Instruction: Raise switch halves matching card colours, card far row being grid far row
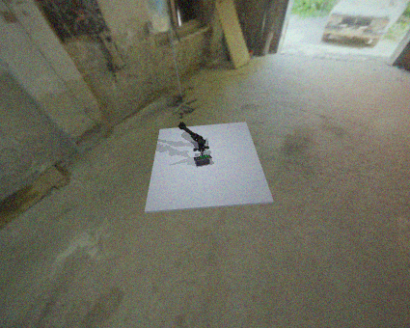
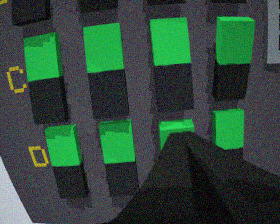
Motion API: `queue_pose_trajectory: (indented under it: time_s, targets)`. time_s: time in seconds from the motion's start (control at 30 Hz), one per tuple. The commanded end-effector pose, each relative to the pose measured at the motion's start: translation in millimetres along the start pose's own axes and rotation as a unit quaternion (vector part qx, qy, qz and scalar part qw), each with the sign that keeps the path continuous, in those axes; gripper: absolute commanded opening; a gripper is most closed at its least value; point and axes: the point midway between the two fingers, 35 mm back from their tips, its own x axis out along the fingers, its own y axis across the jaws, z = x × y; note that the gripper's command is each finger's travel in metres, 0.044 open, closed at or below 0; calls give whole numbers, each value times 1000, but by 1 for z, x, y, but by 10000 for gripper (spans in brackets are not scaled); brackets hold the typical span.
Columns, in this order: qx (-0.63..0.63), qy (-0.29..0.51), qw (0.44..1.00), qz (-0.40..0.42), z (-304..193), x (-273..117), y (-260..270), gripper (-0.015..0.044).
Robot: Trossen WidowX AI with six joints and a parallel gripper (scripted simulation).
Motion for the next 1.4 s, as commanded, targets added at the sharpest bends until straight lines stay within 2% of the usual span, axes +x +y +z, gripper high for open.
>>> queue_pose_trajectory:
  time_s: [0.0,0.8,1.1,1.37]
  targets:
    - [-2,-1,1000,2,0,1,1,0]
    - [-2,-1,1000,2,0,4,1,0]
    - [-3,-11,1000,4,-3,-60,2,0]
    - [-3,-12,1000,4,-1,-62,2,0]
